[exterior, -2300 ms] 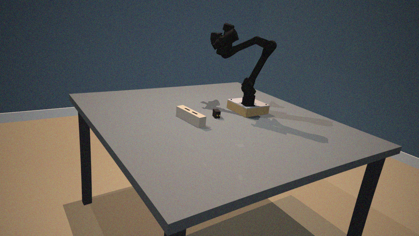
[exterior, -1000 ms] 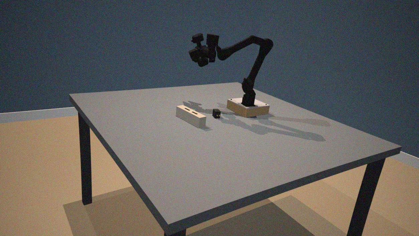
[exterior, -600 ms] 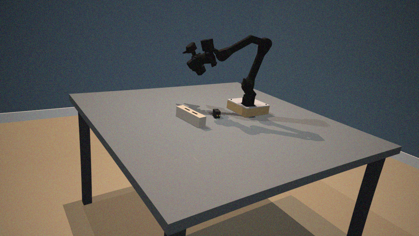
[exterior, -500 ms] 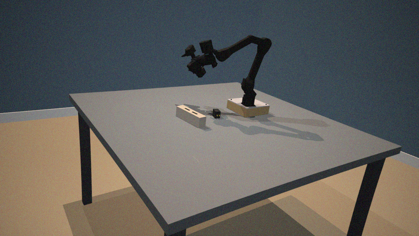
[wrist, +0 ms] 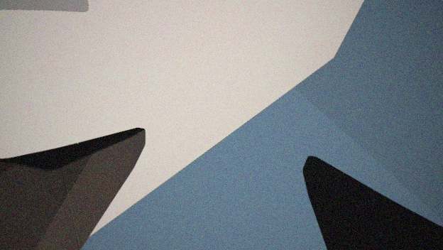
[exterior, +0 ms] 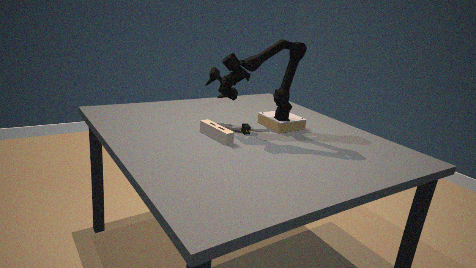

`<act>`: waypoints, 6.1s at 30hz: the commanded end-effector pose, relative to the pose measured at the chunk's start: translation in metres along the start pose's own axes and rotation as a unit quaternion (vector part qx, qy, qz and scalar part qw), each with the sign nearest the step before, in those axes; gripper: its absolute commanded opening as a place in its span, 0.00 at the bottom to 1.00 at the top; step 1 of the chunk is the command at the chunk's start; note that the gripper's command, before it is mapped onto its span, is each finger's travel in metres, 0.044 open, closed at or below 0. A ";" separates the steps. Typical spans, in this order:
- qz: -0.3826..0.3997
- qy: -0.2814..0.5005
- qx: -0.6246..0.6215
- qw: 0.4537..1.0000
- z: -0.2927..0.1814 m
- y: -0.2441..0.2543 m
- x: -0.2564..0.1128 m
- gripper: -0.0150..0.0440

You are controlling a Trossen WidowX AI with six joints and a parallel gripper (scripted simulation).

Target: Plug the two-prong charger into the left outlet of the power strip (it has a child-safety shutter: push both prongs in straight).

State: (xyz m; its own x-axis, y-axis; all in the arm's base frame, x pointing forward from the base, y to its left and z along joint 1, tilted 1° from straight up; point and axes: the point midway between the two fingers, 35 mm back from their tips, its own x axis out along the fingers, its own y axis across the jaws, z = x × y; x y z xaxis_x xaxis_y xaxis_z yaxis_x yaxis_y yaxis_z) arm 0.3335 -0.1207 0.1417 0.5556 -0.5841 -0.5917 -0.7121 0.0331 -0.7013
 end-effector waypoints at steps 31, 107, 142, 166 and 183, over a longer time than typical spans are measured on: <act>0.357 -0.226 -0.106 0.900 0.104 0.152 -0.096 1.00; 0.356 -0.226 -0.106 0.901 0.116 0.171 -0.077 0.25; 0.402 -0.161 0.058 0.899 0.124 0.154 -0.081 0.25; 0.434 -0.091 0.209 0.872 0.142 0.154 -0.071 0.25; 0.449 -0.037 0.312 0.836 0.155 0.156 -0.063 0.25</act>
State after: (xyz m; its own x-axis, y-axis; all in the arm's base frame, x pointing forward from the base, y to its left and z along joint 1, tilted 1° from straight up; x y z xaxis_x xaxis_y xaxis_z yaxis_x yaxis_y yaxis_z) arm 0.2517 0.0455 0.0090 -0.0407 -0.0496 -0.9979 -0.5420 0.8402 -0.0197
